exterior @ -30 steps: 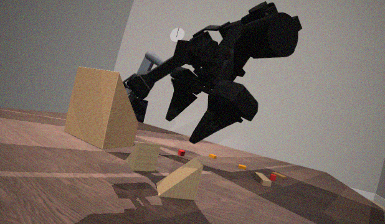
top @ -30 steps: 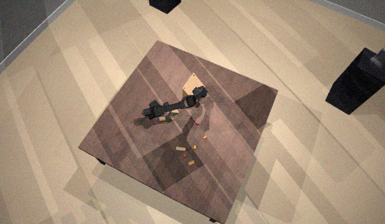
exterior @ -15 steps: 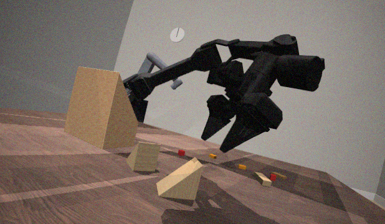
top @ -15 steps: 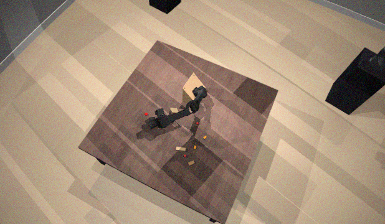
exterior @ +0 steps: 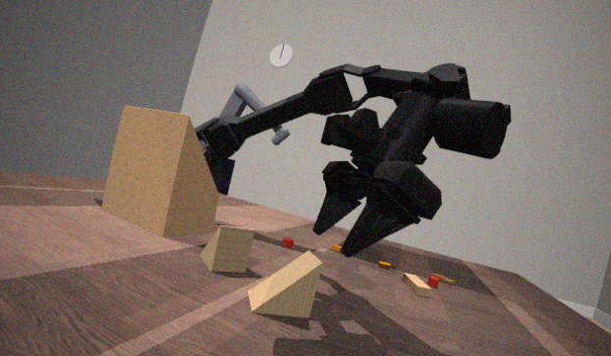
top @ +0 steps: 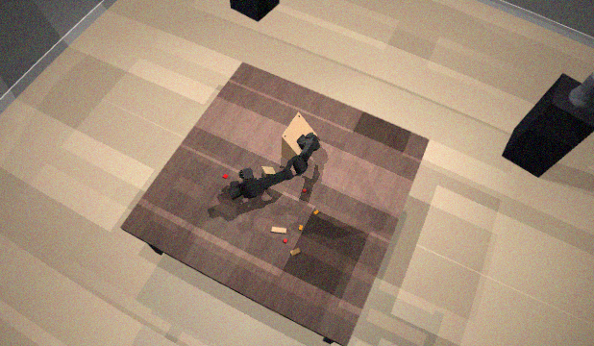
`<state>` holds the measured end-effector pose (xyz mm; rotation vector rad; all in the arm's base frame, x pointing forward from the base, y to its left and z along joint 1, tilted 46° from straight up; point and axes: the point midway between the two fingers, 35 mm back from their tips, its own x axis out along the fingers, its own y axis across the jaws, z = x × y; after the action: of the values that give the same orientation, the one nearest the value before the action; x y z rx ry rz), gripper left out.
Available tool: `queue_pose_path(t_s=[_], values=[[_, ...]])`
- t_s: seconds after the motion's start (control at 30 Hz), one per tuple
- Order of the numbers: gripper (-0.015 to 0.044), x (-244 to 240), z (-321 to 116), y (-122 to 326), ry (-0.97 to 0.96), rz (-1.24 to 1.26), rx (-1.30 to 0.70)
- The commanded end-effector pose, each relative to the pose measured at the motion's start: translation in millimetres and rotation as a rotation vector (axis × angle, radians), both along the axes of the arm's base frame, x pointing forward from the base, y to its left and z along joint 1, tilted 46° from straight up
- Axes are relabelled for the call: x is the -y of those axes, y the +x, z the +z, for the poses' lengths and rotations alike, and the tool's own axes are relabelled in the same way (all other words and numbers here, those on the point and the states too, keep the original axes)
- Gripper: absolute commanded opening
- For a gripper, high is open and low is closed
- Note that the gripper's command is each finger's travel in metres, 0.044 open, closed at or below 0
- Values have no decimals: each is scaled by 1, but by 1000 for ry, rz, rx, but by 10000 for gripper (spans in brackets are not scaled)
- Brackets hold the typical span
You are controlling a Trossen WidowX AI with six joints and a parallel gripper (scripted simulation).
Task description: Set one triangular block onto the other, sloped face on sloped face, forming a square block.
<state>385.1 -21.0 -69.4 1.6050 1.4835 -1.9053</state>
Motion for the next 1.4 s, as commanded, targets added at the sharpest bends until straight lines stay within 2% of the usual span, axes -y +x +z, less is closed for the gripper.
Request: queue_pose_path(t_s=[0.0, 1.37], values=[[440, -5, -6, -3, 3, -4, -5], [440, -35, -59, -31, 6, -4, -6]])
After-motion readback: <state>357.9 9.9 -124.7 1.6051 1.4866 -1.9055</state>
